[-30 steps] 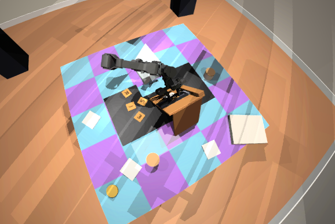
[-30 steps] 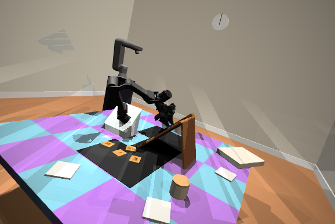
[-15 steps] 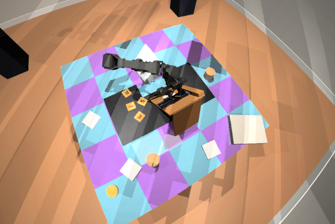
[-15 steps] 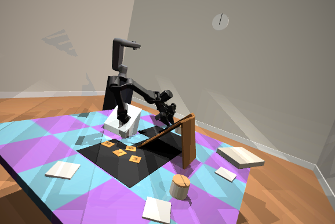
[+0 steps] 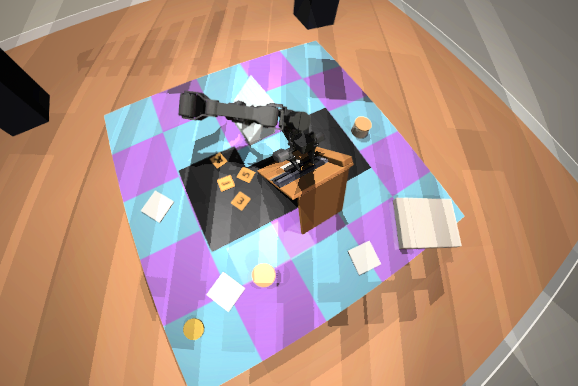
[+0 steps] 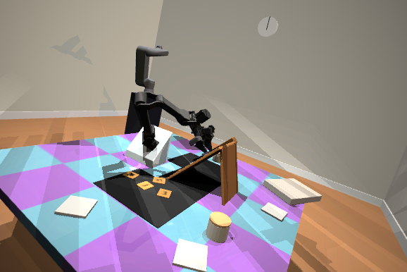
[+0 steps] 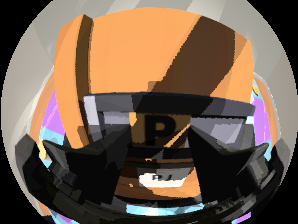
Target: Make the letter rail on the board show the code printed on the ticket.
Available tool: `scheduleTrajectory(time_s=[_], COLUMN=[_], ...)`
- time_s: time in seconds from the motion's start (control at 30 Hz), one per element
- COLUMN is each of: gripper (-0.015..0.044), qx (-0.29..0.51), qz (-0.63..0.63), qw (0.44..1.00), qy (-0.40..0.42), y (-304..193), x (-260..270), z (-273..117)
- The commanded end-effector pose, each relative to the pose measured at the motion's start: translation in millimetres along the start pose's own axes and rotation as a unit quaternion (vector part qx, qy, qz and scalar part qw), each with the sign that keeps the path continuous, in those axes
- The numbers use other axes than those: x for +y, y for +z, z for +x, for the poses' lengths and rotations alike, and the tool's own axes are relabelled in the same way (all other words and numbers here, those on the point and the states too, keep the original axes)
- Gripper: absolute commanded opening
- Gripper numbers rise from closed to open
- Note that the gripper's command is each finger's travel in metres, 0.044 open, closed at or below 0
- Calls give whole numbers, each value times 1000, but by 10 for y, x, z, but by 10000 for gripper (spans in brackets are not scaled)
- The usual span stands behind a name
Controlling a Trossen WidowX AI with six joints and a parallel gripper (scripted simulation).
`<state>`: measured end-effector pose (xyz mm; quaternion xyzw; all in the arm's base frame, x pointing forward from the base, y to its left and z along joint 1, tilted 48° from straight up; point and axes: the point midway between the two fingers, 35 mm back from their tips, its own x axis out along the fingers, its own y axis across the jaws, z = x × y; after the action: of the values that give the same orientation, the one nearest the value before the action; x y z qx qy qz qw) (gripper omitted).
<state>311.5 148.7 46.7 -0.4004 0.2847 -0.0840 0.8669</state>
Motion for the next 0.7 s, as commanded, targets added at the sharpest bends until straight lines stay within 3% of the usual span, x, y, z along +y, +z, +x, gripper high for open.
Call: scheduleTrajectory(time_s=[0.0, 0.67], gripper=[0, 0], qx=[-2, -2], qz=[6, 6], qw=[1000, 1000], qy=[-3, -3], y=[29, 30], x=[21, 132], z=[3, 2])
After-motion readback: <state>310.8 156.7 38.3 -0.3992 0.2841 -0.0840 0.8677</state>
